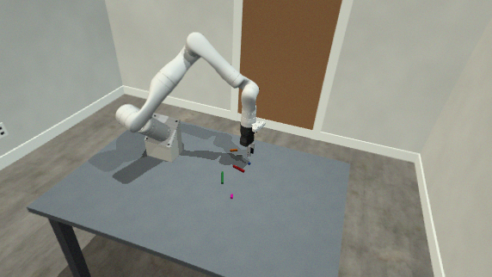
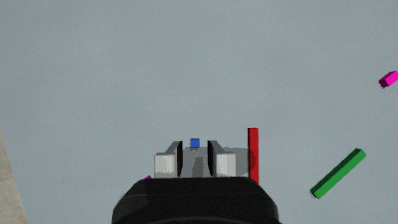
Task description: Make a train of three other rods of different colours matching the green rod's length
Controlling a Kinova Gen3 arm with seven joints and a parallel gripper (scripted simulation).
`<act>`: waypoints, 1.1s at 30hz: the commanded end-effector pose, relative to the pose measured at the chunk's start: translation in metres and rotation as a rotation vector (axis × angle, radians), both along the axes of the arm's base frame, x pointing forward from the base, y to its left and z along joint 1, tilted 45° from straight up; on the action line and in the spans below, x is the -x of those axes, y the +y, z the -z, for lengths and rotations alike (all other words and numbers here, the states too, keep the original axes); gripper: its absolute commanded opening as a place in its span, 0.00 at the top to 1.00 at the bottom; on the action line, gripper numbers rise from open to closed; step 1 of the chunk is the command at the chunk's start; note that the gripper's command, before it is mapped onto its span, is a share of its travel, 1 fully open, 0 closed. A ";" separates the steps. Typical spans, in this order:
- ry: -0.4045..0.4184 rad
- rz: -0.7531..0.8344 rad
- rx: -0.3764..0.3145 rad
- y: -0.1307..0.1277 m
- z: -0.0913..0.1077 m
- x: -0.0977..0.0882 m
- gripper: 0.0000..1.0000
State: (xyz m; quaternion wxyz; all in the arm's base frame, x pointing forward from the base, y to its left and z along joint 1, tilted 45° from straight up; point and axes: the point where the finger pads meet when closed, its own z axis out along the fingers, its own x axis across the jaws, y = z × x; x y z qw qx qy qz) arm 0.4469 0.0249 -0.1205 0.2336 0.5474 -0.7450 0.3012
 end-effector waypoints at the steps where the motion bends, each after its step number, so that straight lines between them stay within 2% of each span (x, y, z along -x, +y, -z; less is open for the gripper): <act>1: -0.001 0.000 0.000 -0.001 0.001 0.000 0.46; 33: -0.001 0.000 0.000 -0.028 0.028 0.000 0.46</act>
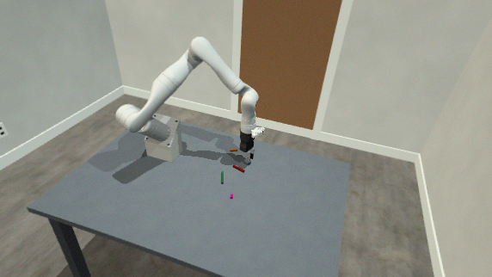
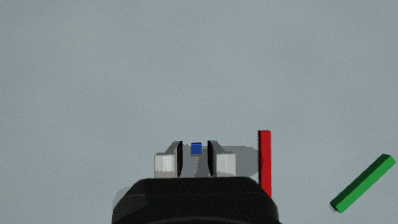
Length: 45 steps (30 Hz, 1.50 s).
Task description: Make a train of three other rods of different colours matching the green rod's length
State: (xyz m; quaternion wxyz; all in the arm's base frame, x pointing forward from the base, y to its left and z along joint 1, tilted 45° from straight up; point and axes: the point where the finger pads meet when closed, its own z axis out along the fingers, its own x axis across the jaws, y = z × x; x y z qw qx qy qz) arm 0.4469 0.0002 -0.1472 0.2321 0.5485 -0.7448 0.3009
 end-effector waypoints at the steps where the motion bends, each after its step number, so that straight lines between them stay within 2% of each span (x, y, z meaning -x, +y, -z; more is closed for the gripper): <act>1: 0.001 0.002 0.002 -0.004 0.002 0.000 0.46; 45: 0.001 0.002 0.002 -0.010 0.008 0.000 0.46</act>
